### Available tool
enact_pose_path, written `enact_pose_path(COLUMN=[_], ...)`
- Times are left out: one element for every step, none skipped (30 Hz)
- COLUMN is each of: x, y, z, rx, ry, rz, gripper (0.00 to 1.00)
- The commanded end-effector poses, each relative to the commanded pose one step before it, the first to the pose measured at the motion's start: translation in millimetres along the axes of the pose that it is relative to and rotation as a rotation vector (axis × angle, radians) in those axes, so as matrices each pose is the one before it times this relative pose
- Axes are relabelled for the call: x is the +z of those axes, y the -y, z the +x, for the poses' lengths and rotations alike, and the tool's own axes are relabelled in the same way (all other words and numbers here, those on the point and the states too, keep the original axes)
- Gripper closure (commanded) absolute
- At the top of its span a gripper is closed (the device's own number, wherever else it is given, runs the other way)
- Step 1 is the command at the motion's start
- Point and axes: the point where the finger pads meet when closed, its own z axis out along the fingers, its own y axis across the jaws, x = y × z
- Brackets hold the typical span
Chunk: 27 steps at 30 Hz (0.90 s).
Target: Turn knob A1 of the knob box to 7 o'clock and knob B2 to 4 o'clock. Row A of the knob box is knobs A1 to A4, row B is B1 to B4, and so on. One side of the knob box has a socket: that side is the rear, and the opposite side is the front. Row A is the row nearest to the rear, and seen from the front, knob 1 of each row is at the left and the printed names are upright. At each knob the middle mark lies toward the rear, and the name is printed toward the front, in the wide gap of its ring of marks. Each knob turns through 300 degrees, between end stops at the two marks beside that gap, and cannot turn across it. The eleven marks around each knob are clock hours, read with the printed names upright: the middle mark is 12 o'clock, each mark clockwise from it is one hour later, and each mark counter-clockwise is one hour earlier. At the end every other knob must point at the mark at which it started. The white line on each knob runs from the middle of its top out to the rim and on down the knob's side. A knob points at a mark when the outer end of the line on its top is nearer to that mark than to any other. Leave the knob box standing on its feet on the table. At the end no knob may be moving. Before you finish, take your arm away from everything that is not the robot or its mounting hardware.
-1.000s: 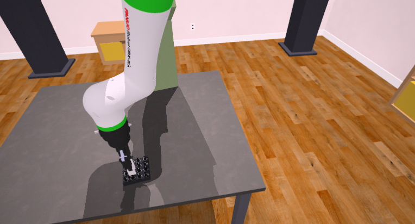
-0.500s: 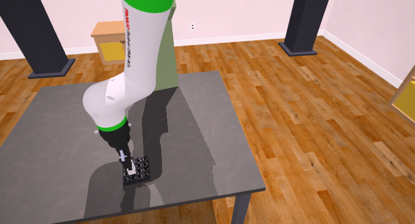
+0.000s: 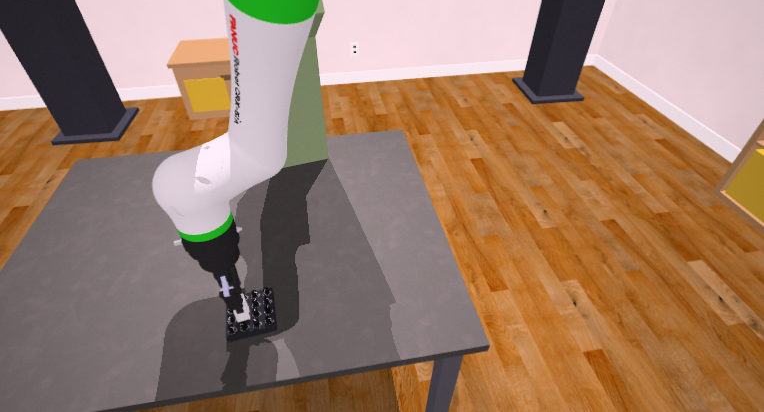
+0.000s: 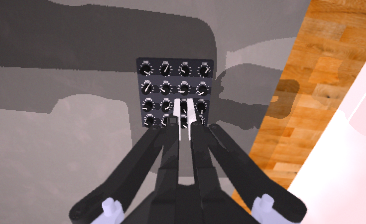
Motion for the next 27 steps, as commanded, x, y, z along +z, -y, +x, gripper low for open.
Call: enact_pose_path(x=[-0.08,0.00,0.00,0.00,0.00,0.00,0.00,0.00,0.00,0.00,0.00,0.00,0.00,0.00,0.00,0.00,0.00,0.00,0.00,0.00,0.00,0.00,0.00,0.00,0.00,0.00,0.00], y=[-0.01,0.00,0.00,0.00,0.00,0.00,0.00,0.00,0.00,0.00,0.00,0.00,0.00,0.00,0.00,0.00,0.00,0.00,0.00,0.00,0.00,0.00,0.00,0.00,0.00,0.00,0.00], z=[-0.15,0.00,0.00,0.00,0.00,0.00,0.00,0.00,0.00,0.00,0.00,0.00,0.00,0.00,0.00,0.00,0.00,0.00,0.00,0.00,0.00,0.00,0.00,0.00,0.00,0.00,0.00], rx=[-0.00004,0.00000,0.00001,0.00007,0.00020,0.00038,0.00062,0.00090,0.00124,0.00161,0.00203,0.00249,0.00299,0.00351,0.00407,0.00000,0.00000,0.00466,0.00527,0.00590,0.00653,0.00720,0.00788,0.00858,0.00928,0.00999,0.01071], ry=[0.00024,0.00000,0.00000,0.00000,0.00000,0.00000,0.00000,0.00000,0.00000,0.00000,0.00000,0.00000,0.00000,0.00000,0.00000,0.00000,0.00000,0.00000,0.00000,0.00000,0.00000,0.00000,0.00000,0.00000,0.00000,0.00000,0.00000], rz=[-0.00003,0.00000,0.00000,0.00000,0.00000,0.00000,0.00000,0.00000,0.00000,0.00000,0.00000,0.00000,0.00000,0.00000,0.00000,0.00000,0.00000,0.00000,0.00000,0.00000,0.00000,0.00000,0.00000,0.00000,0.00000,0.00000,0.00000], gripper=[0.95,0.95,0.95,0.95,0.95,0.95,0.95,0.95,0.95,0.95,0.95,0.95,0.95,0.95,0.95,0.95,0.95,0.95,0.95,0.95,0.95,0.95,0.95,0.95,0.95,0.95,0.95])
